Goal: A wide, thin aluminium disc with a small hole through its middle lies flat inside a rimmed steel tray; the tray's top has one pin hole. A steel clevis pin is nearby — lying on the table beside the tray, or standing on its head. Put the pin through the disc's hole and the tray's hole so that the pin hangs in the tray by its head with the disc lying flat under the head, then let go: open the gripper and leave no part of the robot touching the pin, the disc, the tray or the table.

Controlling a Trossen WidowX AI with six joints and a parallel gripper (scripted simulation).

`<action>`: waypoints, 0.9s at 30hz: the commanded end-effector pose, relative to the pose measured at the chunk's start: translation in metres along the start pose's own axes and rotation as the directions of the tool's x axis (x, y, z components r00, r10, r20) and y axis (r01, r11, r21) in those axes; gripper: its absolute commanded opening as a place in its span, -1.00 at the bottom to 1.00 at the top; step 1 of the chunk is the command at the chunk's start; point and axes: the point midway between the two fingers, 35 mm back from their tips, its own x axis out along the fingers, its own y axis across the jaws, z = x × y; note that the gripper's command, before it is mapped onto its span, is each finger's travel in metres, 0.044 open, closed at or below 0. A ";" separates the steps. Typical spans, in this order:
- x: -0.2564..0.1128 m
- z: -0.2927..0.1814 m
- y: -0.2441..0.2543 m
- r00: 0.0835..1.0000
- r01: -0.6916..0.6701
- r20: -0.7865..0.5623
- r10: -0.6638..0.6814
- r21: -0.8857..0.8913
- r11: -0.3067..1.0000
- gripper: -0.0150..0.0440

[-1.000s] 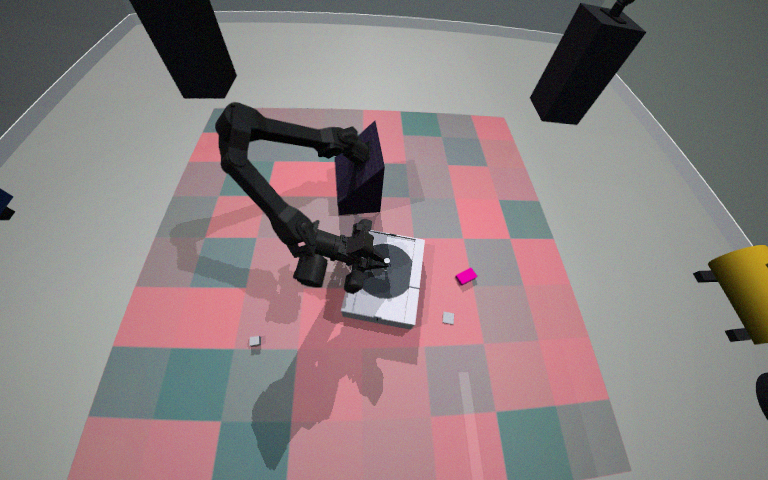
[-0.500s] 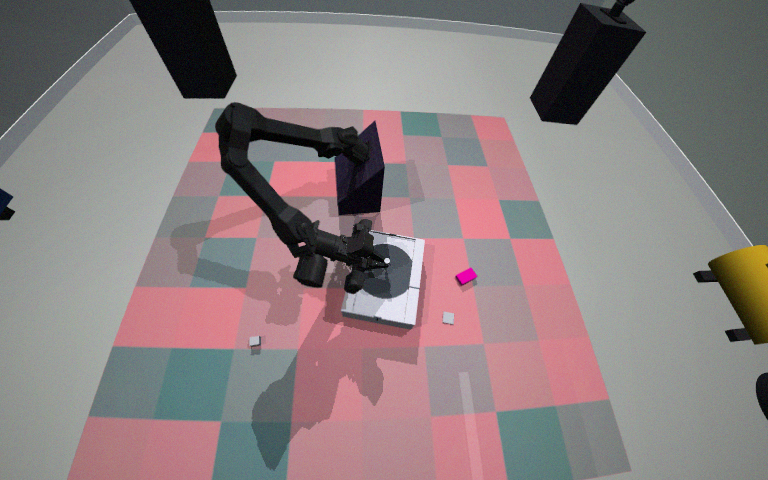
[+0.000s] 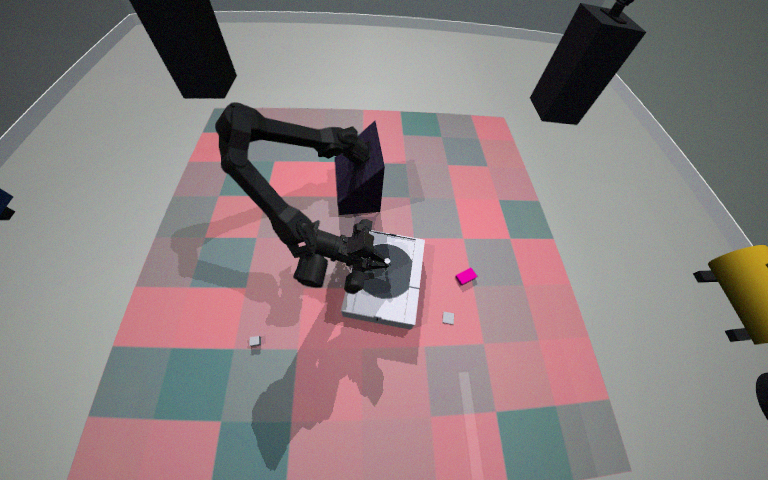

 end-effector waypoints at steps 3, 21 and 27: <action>0.000 -0.001 -0.001 1.000 0.001 -0.006 -0.001 -0.001 1.000 -0.49; -0.001 -0.002 -0.002 1.000 -0.003 0.022 0.003 0.007 1.000 -0.49; 0.000 -0.001 -0.002 1.000 -0.006 0.000 0.006 0.014 1.000 -0.49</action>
